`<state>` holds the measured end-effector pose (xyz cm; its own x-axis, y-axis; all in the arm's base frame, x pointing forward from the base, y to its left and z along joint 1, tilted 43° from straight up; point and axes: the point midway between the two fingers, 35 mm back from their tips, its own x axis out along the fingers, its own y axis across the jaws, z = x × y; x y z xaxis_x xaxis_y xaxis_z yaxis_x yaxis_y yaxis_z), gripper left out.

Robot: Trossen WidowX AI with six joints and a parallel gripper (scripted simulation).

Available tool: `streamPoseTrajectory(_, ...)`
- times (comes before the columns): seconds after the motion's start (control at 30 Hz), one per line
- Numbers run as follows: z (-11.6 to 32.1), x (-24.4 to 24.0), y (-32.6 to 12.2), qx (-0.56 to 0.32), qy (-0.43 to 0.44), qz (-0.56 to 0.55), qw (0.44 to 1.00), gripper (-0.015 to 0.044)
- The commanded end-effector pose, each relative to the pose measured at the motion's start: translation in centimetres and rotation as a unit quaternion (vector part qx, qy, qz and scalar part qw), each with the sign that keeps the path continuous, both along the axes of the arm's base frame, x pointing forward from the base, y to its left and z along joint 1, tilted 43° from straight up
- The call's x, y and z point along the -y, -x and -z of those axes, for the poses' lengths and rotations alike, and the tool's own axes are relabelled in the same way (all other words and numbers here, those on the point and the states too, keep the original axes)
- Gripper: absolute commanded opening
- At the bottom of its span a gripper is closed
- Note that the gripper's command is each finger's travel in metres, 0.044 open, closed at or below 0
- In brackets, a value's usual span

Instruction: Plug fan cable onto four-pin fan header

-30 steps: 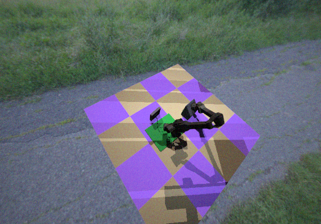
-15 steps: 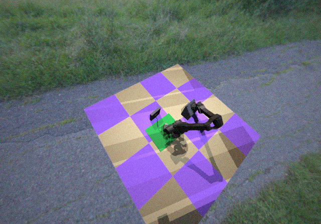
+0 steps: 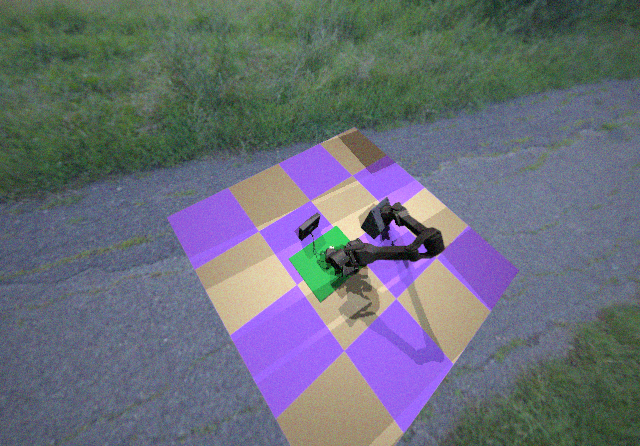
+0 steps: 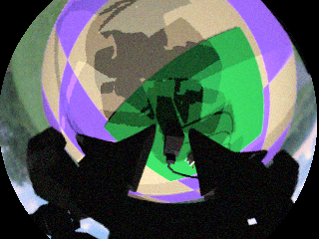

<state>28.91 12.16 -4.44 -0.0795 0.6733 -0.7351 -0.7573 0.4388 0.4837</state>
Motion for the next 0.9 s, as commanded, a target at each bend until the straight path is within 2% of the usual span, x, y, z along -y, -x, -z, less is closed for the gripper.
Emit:
streamPoseTrajectory(0.0,0.0,0.0,0.0,0.001,0.000,0.000,1.000,0.0125)
streamPoseTrajectory(0.17,0.0,0.0,0.0,0.001,0.000,0.000,1.000,0.0000)
streamPoseTrajectory(0.27,-0.2,0.2,-0.1,0.001,0.000,0.000,1.000,0.0000)
streamPoseTrajectory(0.4,-3.4,3.2,-0.4,-0.001,-0.001,0.002,1.000,0.0000)
streamPoseTrajectory(0.57,-3.6,3.4,-0.4,-0.001,-0.001,0.002,1.000,0.0000)
streamPoseTrajectory(0.63,-2.8,4.2,-0.6,-0.007,0.001,0.010,1.000,0.0000)
streamPoseTrajectory(0.77,1.6,8.9,-0.5,-0.043,0.007,0.049,0.998,0.0000)
streamPoseTrajectory(0.87,2.3,9.7,-0.4,-0.049,0.007,0.056,0.997,0.0000)
